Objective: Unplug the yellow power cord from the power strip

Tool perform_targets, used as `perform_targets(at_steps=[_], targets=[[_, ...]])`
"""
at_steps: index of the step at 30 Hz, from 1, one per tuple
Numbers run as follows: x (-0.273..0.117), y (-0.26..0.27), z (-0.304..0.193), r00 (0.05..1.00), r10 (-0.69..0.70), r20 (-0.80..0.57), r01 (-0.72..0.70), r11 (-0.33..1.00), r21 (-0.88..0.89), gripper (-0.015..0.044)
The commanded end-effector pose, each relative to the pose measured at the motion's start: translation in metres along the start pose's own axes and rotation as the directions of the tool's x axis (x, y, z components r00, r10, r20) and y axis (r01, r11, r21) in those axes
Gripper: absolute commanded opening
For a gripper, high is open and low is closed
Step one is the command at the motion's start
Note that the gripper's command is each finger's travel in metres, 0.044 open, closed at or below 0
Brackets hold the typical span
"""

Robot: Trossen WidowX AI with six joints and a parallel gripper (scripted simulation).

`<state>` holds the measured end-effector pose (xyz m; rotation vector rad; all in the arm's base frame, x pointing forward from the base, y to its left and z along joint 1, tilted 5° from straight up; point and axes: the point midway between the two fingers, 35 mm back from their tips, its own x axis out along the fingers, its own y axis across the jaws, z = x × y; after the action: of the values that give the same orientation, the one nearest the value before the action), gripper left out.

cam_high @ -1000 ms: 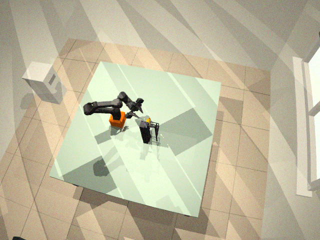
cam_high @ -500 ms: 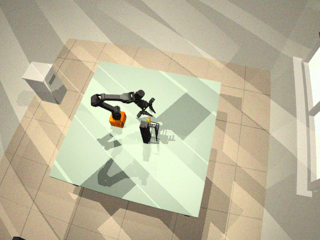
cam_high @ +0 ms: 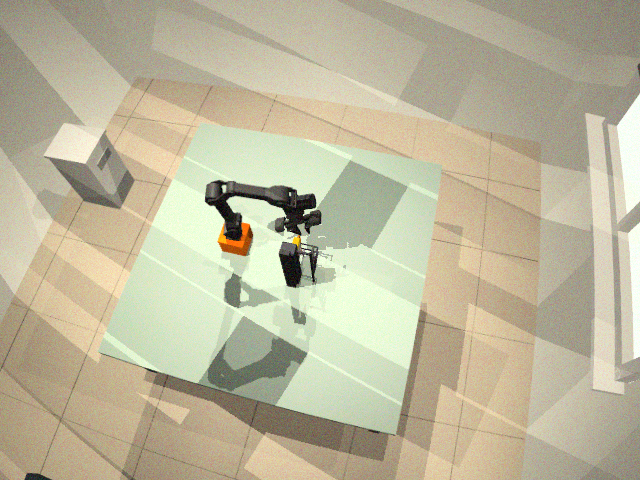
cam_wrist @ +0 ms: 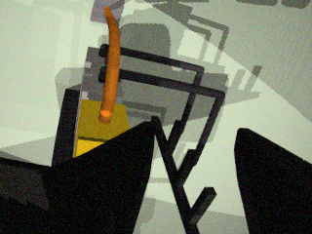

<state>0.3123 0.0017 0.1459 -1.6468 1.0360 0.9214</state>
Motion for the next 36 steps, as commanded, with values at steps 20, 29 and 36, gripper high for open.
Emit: perform_targets(at_steps=[20,29,36], targets=[[0.003,0.023,0.000,0.941,0.284,0.183,-0.320,0.924,0.208,0.0160],[0.005,0.027,-0.014,0.941,0.284,0.182,-0.319,0.925,0.208,0.0160],[0.006,0.030,-0.025,0.941,0.285,0.181,-0.319,0.925,0.208,0.0160]])
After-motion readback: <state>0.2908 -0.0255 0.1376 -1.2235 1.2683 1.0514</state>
